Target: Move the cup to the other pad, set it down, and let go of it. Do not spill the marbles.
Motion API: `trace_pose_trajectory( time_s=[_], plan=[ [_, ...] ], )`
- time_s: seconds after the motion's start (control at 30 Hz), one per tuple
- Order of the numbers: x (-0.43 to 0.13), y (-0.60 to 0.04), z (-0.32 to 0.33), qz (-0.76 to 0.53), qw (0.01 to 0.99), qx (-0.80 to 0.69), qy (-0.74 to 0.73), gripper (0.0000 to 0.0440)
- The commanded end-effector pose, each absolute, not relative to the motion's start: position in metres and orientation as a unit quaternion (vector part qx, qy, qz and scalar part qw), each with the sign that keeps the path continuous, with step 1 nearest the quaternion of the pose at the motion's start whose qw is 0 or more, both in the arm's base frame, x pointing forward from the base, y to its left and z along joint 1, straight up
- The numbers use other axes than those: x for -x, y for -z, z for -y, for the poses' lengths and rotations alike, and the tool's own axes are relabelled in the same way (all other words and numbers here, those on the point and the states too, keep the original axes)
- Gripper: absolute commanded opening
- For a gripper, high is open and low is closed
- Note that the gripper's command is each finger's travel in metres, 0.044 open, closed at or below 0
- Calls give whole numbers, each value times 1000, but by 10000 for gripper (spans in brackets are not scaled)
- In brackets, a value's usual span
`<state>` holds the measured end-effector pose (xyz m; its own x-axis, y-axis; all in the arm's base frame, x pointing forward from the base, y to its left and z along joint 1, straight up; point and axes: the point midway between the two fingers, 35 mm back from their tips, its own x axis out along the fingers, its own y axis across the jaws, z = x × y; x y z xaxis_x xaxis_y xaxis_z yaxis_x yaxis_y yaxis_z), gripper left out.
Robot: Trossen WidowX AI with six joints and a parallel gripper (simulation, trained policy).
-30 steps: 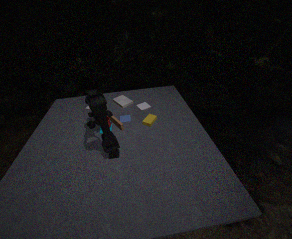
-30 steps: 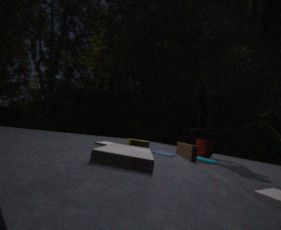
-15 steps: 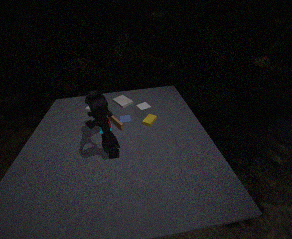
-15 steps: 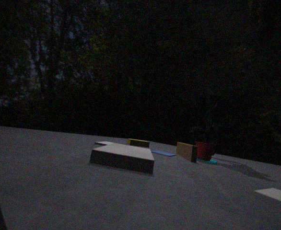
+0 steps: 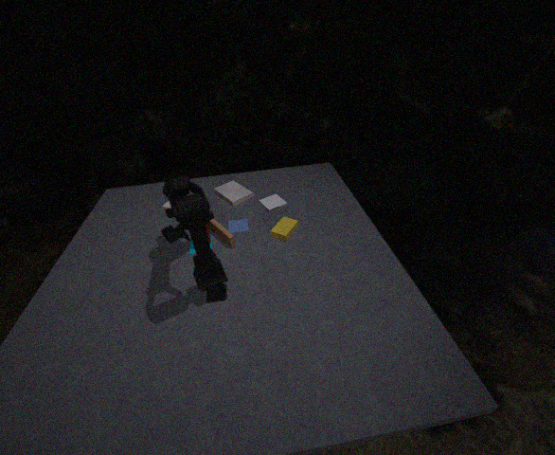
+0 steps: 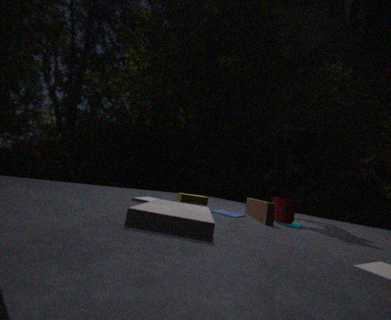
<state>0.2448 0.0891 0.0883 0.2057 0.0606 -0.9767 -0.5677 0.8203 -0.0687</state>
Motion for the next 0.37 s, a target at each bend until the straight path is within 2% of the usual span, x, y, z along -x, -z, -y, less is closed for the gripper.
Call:
trace_pose_trajectory(
  time_s=[0.0,0.33],
  plan=[
    [-243,-94,-90,-584,755,207,-216,194],
    [-241,-113,-89,-556,779,191,-217,259]
  ],
)
